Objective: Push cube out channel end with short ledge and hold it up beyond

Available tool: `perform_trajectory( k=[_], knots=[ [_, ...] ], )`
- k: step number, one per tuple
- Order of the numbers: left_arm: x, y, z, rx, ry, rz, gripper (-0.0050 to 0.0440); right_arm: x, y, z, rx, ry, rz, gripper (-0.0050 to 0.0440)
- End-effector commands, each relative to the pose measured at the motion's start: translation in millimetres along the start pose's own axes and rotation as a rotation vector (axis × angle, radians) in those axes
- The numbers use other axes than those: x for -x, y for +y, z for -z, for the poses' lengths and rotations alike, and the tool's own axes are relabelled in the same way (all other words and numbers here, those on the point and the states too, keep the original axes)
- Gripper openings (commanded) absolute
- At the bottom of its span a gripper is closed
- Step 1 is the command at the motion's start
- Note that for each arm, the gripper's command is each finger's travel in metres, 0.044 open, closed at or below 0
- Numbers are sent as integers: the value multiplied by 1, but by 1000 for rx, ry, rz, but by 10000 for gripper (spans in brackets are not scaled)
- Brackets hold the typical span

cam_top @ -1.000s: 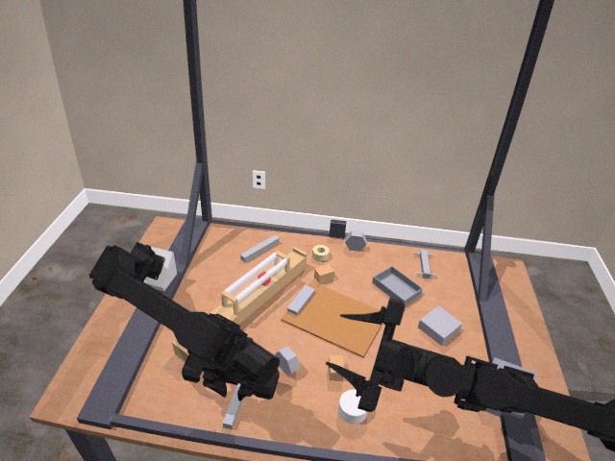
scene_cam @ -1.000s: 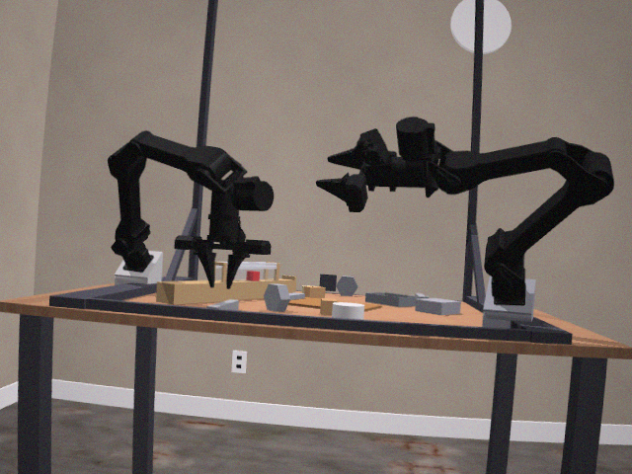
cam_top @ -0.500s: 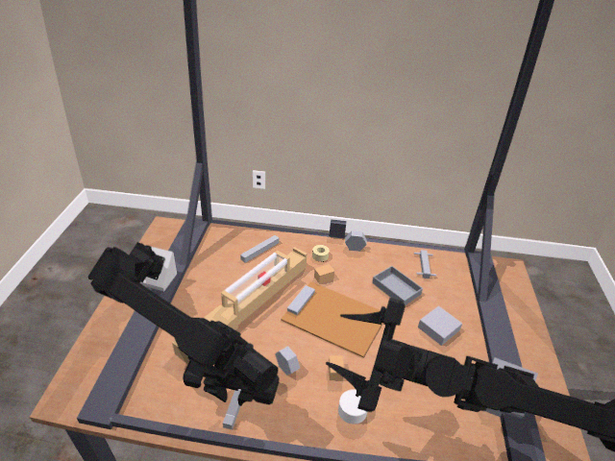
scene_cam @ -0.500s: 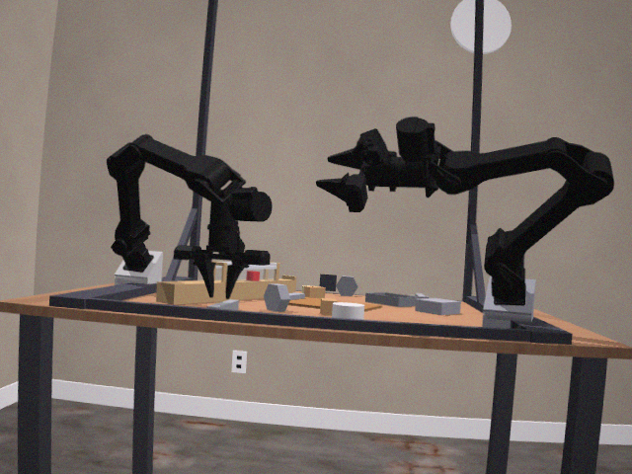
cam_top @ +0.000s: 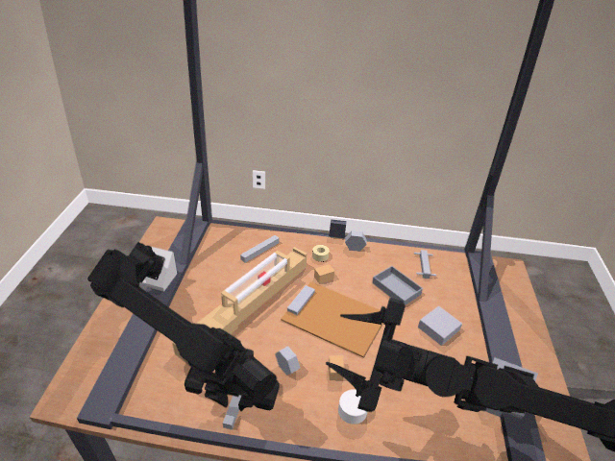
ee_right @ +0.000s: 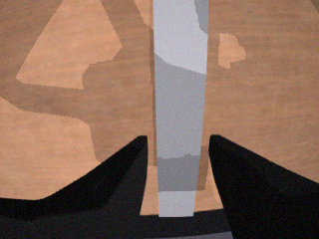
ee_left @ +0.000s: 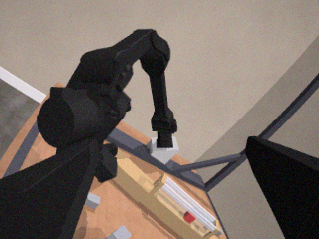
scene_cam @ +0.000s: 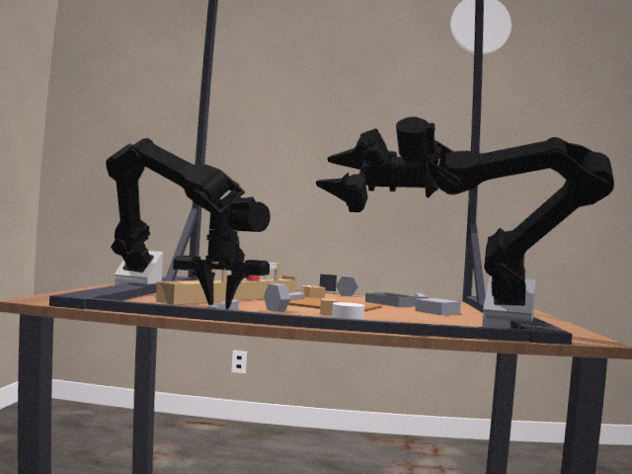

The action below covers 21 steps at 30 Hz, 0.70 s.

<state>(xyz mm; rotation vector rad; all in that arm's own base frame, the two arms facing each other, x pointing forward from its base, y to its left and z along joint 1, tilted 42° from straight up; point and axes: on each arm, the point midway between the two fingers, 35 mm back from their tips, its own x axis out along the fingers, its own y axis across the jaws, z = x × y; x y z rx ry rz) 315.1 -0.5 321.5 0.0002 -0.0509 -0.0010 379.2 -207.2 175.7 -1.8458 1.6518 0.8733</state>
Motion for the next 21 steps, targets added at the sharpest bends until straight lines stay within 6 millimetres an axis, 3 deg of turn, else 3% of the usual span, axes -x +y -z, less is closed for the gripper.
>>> perform_trajectory(
  k=[1,13,14,21],
  knots=[
    [1,-1,-5,4,-11,3,400,-3,2,3,-7,2,10,150],
    [1,-1,-5,4,-11,3,400,-3,0,4,-9,4,13,150],
    [1,-1,-5,4,-11,3,400,-3,1,4,-9,4,12,0],
    [1,-1,-5,4,-11,3,400,-3,1,4,-9,4,12,0]
  ],
)
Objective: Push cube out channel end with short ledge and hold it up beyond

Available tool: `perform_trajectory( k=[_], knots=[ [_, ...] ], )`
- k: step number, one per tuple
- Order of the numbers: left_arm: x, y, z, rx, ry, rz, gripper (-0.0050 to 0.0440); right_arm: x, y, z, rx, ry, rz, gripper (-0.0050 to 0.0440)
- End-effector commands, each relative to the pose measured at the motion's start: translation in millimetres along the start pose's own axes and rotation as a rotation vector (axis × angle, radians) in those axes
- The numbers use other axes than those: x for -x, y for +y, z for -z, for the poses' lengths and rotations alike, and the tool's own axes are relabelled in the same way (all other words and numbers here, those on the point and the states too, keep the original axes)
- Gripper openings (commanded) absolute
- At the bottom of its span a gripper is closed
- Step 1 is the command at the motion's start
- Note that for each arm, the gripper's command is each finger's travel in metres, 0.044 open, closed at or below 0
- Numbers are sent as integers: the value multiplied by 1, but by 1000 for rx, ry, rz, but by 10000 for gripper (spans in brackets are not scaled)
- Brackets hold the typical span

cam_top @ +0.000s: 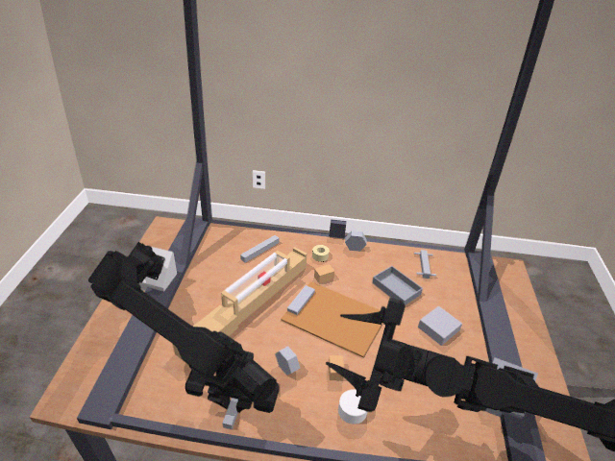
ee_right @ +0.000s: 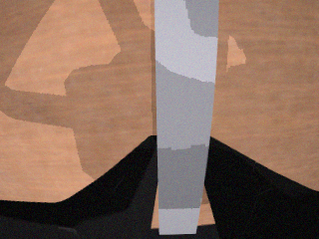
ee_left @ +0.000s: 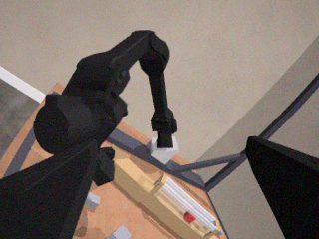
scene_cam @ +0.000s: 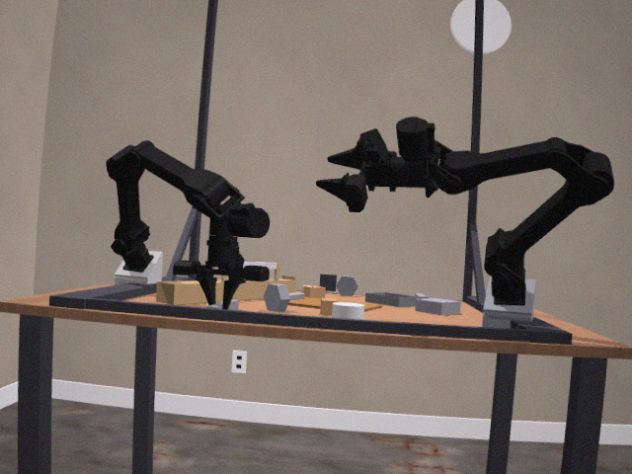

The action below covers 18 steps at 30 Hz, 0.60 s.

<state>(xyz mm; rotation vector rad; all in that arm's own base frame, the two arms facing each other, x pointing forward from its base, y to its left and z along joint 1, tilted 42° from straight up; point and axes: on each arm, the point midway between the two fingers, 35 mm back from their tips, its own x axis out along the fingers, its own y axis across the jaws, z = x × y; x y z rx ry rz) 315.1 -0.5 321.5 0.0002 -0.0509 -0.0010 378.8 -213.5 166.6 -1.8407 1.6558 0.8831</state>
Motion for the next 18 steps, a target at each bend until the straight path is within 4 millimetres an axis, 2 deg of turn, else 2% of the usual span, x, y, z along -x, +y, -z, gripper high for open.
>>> perform_trajectory(
  k=[1,8,18],
  knots=[
    [1,-1,-5,4,-11,3,400,8,0,6,-13,8,19,0],
    [1,-1,-5,4,-11,3,400,9,0,6,-13,8,19,0],
    [1,-1,-5,4,-11,3,400,28,0,6,-15,10,23,0]
  ],
)
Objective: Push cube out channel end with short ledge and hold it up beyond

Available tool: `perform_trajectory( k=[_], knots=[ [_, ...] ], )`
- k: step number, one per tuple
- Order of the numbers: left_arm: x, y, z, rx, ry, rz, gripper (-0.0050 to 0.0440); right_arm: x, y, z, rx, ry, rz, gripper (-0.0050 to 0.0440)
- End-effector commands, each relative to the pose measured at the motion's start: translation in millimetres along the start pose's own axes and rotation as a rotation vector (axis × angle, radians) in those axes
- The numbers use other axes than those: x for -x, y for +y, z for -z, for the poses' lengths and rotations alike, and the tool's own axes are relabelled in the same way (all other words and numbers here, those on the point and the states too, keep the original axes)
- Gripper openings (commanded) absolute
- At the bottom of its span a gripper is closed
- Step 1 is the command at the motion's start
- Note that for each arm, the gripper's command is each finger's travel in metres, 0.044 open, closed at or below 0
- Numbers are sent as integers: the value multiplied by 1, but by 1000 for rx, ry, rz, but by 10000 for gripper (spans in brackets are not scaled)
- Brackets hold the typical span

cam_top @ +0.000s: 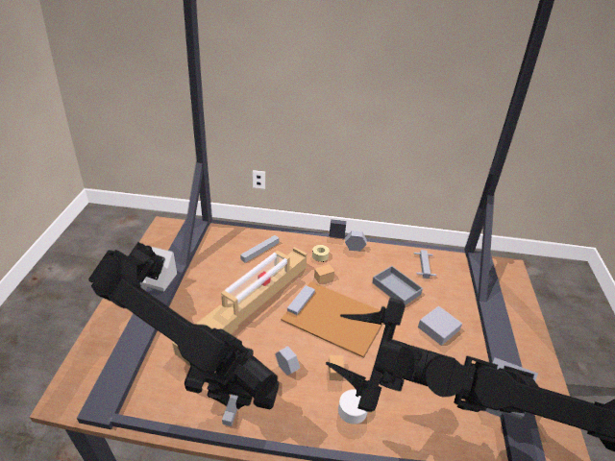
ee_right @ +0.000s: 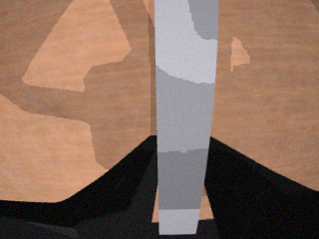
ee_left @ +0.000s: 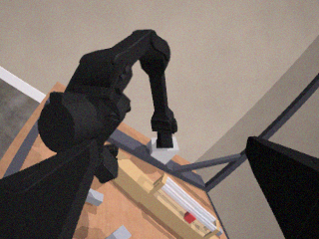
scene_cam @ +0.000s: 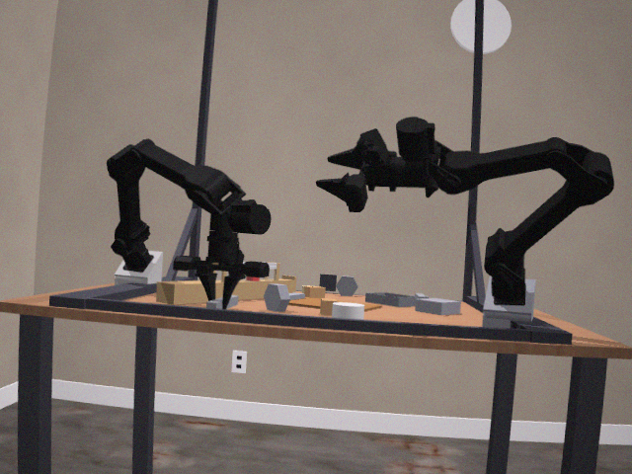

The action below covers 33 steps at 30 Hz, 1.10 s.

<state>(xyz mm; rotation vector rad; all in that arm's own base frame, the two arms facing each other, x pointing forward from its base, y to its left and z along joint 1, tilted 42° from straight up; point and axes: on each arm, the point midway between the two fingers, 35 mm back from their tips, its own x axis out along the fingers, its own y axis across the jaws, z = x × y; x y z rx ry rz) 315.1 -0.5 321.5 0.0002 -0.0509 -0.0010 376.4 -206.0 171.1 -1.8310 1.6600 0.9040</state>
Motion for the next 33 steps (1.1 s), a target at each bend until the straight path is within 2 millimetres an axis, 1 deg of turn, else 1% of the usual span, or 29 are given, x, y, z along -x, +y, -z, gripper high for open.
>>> perform_trajectory(
  k=[1,33],
  knots=[
    [1,-1,-5,4,-11,3,400,21,-2,9,-23,21,35,0],
    [1,-1,-5,4,-11,3,400,70,-1,9,-26,24,40,0]
  ],
)
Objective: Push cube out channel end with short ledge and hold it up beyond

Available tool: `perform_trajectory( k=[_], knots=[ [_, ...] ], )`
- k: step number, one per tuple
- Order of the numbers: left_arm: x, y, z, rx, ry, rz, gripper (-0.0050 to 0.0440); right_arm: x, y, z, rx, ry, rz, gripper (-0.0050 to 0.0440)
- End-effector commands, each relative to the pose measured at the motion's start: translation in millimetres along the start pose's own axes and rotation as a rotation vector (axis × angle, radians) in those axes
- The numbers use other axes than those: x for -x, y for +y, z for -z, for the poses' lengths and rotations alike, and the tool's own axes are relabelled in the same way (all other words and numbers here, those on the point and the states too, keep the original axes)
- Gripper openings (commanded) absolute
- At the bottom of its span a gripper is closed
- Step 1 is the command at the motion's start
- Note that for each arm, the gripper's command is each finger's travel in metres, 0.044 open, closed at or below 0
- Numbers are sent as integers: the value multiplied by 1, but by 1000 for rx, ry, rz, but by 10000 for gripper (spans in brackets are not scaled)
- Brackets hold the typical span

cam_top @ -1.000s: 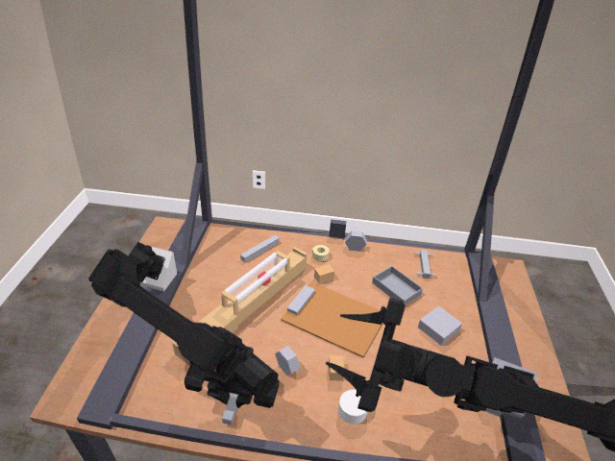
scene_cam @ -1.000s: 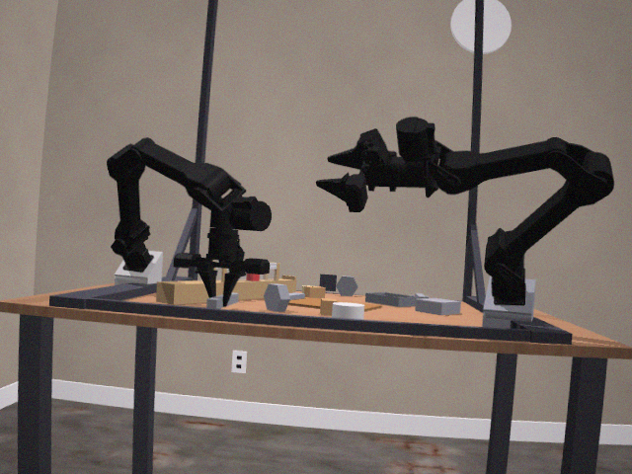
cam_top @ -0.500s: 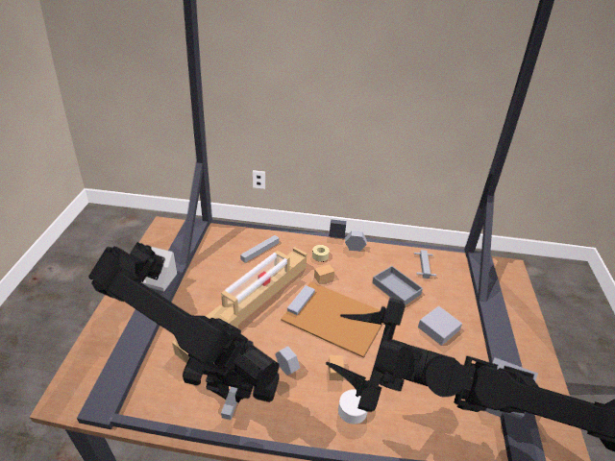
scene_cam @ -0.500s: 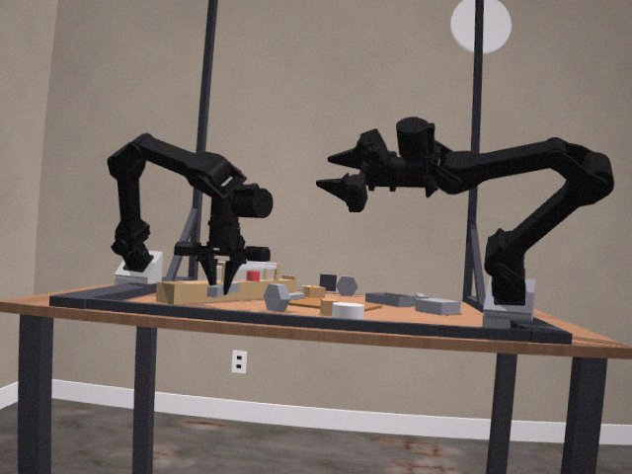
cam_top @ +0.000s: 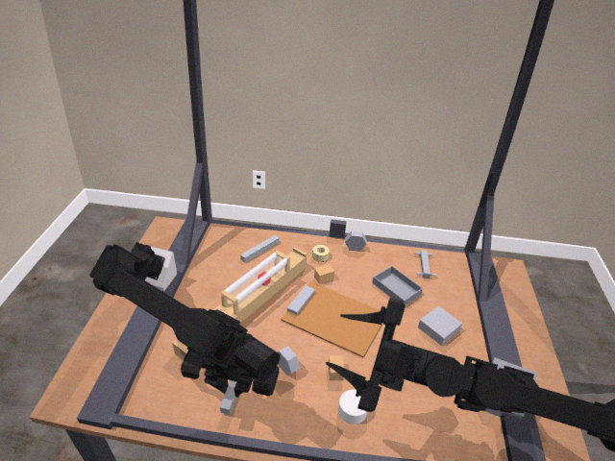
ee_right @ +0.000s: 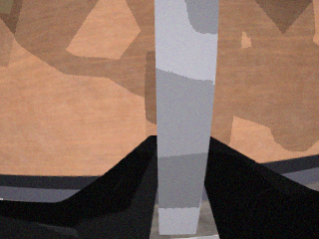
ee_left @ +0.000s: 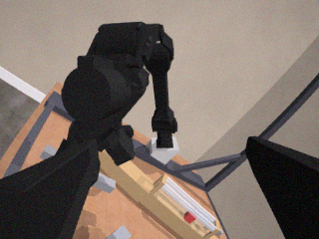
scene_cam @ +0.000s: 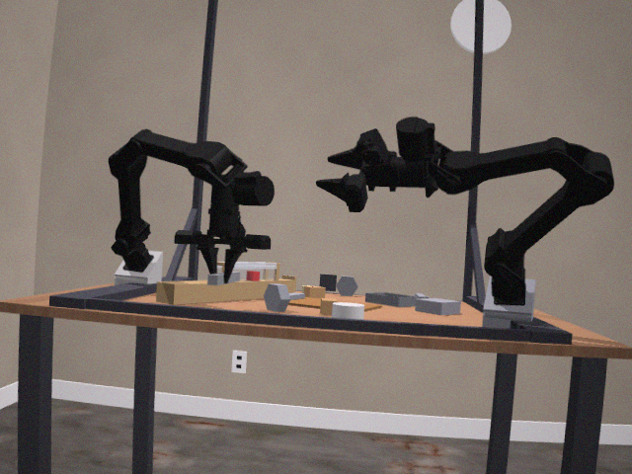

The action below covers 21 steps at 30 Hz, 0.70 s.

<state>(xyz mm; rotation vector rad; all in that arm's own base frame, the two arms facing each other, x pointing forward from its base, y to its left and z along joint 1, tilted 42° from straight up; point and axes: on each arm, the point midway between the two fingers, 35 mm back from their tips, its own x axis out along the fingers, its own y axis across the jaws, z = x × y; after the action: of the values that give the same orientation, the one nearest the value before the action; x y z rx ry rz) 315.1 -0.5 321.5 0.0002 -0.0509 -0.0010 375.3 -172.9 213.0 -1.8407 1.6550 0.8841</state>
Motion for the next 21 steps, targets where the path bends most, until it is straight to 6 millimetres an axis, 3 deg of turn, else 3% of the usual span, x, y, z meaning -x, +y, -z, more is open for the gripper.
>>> perform_trajectory(
  k=[1,10,21],
  knots=[
    [1,-1,-5,4,-11,3,400,18,-1,6,-19,14,29,0],
    [1,-1,-5,4,-11,3,400,29,-1,6,-18,13,28,0],
    [1,-1,-5,4,-11,3,400,39,34,-39,-170,4,40,0]
  ],
)
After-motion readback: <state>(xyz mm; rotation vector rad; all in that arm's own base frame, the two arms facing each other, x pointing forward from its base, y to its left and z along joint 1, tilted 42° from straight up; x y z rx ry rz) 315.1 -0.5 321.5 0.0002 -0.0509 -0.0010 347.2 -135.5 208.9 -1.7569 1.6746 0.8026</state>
